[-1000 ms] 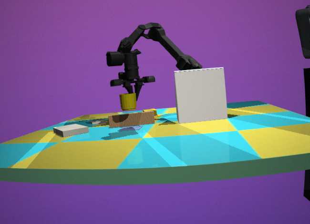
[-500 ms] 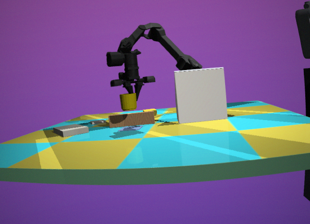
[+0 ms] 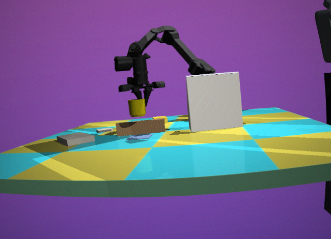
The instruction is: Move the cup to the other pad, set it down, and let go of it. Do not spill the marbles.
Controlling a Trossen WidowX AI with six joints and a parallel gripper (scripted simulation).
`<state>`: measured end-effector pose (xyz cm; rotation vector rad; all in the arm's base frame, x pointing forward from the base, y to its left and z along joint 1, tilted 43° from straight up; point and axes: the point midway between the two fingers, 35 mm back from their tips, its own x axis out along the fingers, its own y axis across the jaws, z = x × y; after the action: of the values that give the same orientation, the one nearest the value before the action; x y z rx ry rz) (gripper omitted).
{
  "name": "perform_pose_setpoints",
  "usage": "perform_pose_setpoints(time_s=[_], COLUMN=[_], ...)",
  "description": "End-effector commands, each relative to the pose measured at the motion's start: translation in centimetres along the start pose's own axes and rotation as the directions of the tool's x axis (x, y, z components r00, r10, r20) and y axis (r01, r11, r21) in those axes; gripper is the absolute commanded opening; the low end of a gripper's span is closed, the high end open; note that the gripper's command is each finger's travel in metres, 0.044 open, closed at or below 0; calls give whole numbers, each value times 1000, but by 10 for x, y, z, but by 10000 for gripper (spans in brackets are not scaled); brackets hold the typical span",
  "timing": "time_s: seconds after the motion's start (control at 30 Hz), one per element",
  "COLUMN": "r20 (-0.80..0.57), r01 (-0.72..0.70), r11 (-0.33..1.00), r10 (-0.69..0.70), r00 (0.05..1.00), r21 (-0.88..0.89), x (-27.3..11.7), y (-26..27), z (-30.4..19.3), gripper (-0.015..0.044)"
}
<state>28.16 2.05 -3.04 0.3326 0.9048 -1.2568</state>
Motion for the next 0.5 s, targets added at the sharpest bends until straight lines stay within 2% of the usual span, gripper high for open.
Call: perform_pose_setpoints(time_s=[0.0, 0.47], r20=[4, 5], r01=[1, 1], r11=[1000, 1000], r10=[-1, -1], r00=[1000, 1000], r21=[-7, -7], x=[0, -2], y=[-4, -15], z=[9, 43], gripper=[0, 0])
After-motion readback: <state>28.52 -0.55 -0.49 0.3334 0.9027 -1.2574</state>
